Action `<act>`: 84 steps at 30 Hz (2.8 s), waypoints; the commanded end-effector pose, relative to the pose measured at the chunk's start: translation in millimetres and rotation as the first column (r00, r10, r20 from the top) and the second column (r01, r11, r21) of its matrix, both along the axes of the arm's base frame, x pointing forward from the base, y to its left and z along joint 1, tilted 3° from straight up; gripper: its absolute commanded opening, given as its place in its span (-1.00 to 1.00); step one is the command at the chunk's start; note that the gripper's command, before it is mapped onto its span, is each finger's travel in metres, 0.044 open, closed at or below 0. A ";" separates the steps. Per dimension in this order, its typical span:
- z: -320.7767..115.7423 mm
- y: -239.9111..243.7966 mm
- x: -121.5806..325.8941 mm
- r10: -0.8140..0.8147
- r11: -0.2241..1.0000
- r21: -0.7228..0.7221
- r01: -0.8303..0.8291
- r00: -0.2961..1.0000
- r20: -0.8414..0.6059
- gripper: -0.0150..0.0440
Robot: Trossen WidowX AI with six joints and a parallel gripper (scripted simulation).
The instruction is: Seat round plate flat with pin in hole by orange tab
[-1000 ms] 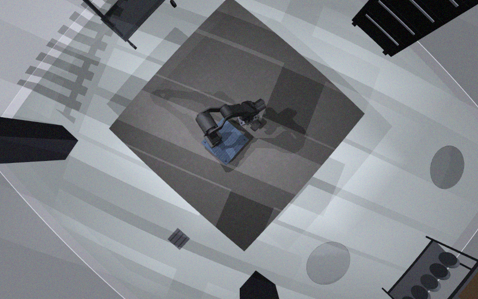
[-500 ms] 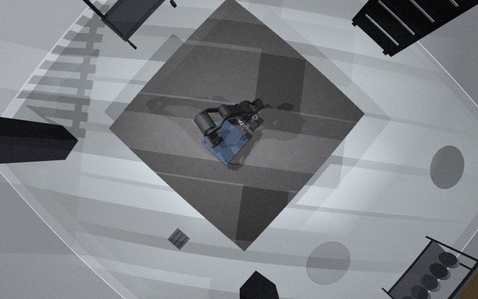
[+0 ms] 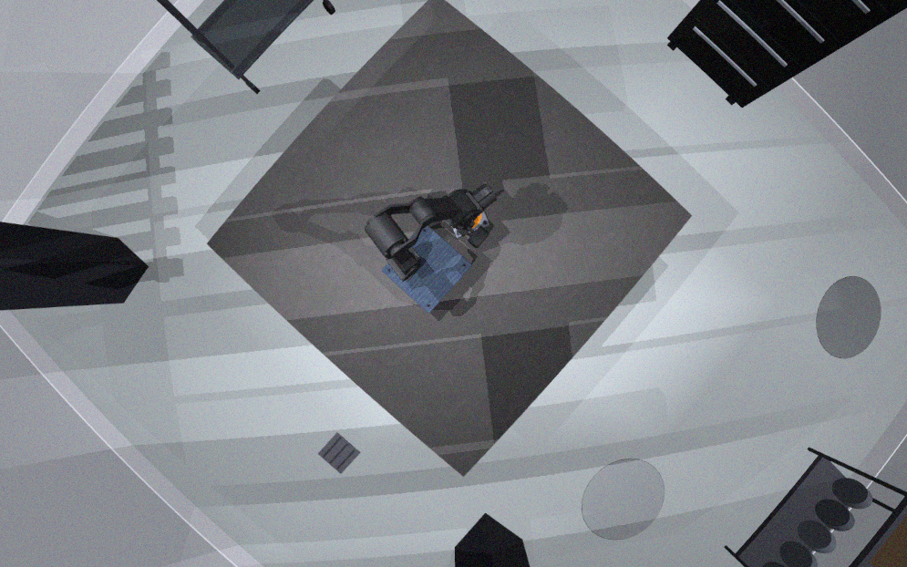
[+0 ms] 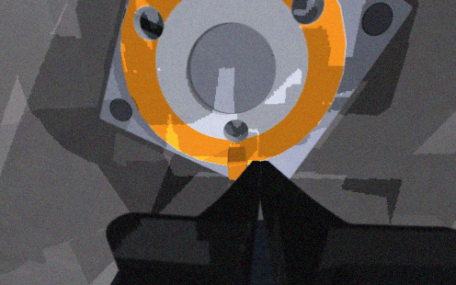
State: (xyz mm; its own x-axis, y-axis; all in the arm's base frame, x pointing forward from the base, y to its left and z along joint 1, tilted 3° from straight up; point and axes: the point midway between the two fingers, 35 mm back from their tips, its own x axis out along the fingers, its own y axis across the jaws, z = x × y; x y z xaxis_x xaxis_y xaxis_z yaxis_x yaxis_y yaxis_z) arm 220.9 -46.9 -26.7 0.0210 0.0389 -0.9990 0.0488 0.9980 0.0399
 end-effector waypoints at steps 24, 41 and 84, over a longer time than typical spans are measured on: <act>0.5 29.9 0.7 -0.002 1.000 0.010 0.002 1.000 -0.005 -0.49; 3.2 48.3 13.3 -0.002 1.000 0.012 0.002 1.000 -0.004 -0.49; 9.6 65.3 54.2 -0.002 1.000 0.013 0.002 1.000 -0.001 -0.49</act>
State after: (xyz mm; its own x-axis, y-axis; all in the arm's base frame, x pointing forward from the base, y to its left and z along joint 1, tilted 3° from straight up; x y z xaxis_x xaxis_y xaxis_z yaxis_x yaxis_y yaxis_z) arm 269.0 17.7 -18.1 0.0147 0.0490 -0.9987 0.0468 0.9977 0.0496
